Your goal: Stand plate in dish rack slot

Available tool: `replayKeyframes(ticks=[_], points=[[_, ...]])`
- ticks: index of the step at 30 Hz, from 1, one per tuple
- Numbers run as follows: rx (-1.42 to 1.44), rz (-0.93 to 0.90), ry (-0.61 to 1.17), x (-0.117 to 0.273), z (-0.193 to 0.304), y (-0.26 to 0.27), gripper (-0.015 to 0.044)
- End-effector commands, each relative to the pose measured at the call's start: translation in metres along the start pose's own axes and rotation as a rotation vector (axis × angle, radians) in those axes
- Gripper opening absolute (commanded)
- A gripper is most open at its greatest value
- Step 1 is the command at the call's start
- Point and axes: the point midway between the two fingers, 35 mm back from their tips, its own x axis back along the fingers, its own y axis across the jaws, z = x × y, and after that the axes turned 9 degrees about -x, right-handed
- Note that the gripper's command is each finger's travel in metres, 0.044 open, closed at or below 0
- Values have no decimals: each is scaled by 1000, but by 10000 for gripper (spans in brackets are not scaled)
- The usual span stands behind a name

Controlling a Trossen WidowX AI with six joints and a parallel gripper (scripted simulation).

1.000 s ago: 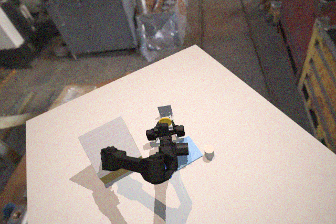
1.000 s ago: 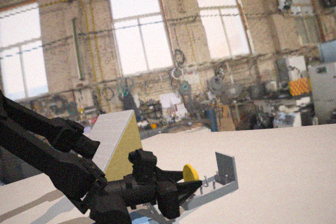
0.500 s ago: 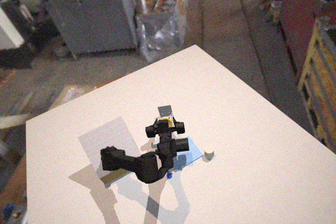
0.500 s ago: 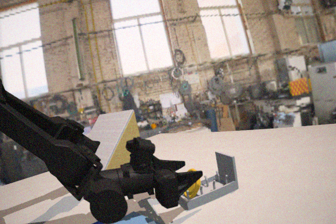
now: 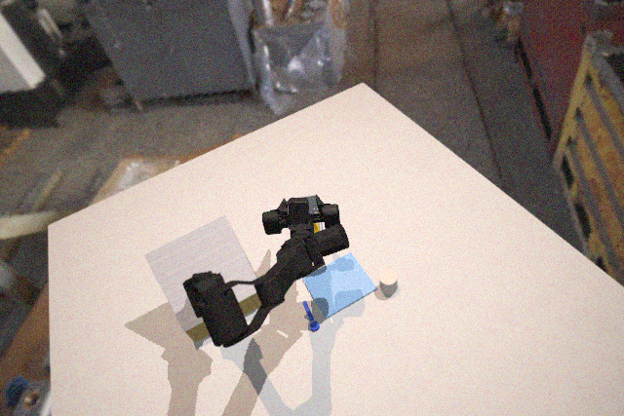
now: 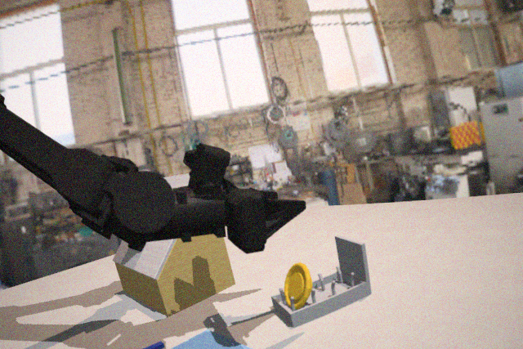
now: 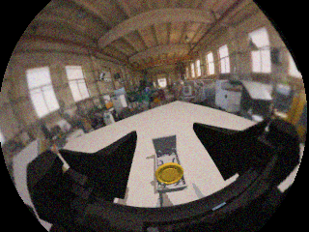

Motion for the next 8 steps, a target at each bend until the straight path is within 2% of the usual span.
replayKeyframes(ticks=[1,8], points=[[-85,-18,61,-3,-3,3,400],[-270,-44,208,-6,-1,13,400]])
